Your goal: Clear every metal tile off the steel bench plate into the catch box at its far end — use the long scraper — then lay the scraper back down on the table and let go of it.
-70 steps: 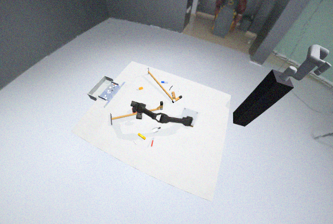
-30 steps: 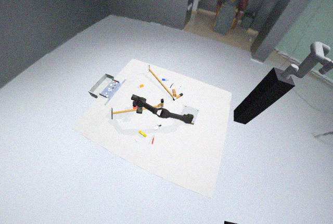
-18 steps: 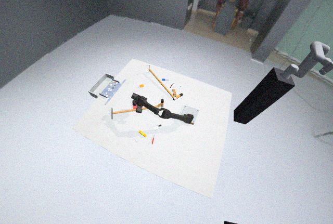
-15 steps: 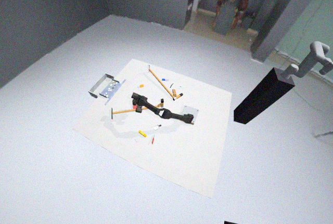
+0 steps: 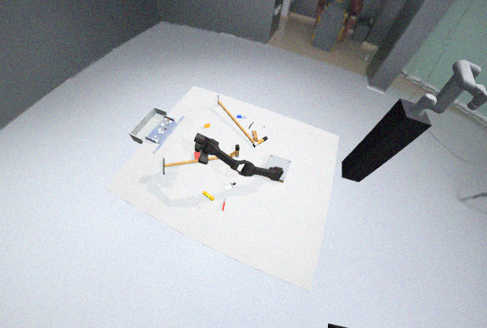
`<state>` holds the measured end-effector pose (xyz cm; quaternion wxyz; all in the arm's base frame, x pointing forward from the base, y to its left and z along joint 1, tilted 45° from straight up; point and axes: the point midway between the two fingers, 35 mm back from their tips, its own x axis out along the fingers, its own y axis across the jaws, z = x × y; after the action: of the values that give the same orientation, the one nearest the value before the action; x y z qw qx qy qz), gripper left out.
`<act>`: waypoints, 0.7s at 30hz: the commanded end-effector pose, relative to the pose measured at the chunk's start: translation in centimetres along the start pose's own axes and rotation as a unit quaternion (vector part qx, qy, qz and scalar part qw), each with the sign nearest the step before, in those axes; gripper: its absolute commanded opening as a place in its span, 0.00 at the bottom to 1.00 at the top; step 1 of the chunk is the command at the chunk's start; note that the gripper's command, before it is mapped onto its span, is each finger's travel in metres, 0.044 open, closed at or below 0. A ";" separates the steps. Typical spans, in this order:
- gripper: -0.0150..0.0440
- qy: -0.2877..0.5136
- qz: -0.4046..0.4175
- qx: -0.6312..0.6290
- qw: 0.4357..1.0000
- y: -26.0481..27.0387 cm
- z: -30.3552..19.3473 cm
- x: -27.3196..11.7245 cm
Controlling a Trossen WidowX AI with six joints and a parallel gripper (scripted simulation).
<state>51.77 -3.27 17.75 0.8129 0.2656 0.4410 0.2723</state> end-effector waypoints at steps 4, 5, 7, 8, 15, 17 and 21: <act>0.25 -0.002 0.002 0.006 1.000 0.2 -0.2 0.2; 0.25 -0.002 0.002 0.006 1.000 0.2 -0.2 0.4; 0.25 -0.002 0.002 0.006 1.000 0.2 -0.3 0.9; 0.25 -0.002 0.002 0.006 1.000 0.1 -0.4 1.1; 0.25 -0.001 0.001 0.006 1.000 0.0 -0.8 2.7; 0.25 -0.001 0.001 0.005 1.000 0.0 -0.9 3.2; 0.25 -0.001 0.001 0.005 1.000 0.0 -1.2 4.1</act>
<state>52.51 -0.79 15.50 0.8120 0.2689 0.4396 0.2741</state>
